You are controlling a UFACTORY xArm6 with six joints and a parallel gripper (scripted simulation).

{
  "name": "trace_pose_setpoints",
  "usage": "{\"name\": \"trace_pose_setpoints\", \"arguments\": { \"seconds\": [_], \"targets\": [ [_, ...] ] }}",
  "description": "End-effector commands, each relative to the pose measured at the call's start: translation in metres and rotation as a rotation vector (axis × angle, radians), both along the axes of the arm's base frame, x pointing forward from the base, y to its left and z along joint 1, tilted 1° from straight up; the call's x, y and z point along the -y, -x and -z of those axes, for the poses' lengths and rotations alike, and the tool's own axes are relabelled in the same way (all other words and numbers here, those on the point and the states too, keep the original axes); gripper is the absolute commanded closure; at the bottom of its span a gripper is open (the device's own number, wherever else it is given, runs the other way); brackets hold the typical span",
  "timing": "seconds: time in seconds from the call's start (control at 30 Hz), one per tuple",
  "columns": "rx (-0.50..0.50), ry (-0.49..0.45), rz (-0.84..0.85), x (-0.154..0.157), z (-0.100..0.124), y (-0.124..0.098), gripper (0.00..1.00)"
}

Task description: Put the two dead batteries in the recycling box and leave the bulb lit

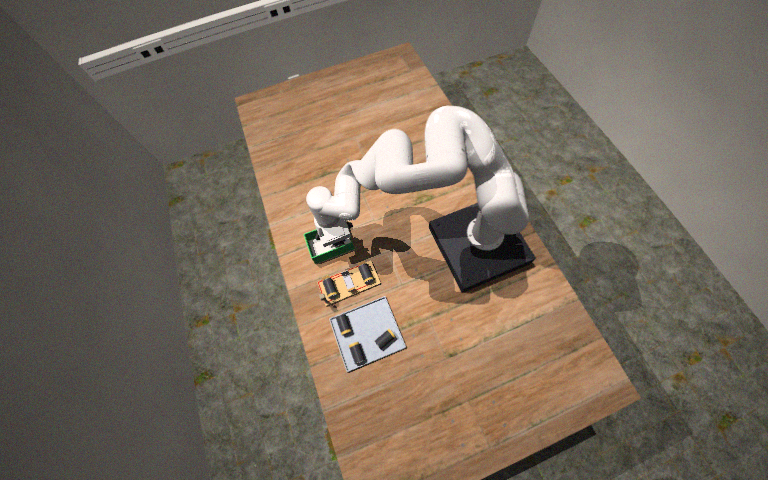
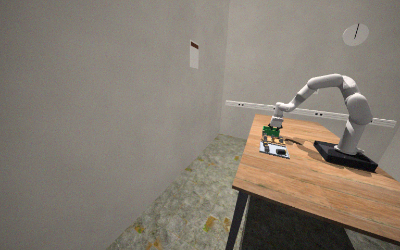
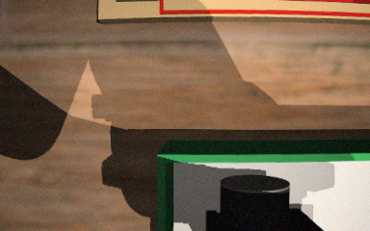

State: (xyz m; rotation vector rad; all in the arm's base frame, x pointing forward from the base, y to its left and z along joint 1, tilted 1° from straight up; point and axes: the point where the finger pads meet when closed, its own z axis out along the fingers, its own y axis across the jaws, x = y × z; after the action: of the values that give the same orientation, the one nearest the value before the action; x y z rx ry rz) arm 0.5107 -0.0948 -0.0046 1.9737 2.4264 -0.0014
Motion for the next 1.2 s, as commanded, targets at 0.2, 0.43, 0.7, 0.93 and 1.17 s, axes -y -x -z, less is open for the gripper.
{"name": "trace_pose_setpoints", "arguments": {
  "seconds": [0.2,0.43,0.7,0.93,1.17],
  "targets": [
    [0.005,0.001,0.000,0.0004,0.0009,-0.0023,0.72],
    [0.005,0.001,0.000,0.0004,0.0009,-0.0023,0.49],
    [0.005,0.001,0.000,0.0004,0.0009,-0.0023,0.49],
    [0.005,0.001,0.000,0.0004,0.0009,-0.0023,0.49],
    [0.005,0.001,0.000,0.0004,-0.0016,-0.0023,0.49]
  ]
}}
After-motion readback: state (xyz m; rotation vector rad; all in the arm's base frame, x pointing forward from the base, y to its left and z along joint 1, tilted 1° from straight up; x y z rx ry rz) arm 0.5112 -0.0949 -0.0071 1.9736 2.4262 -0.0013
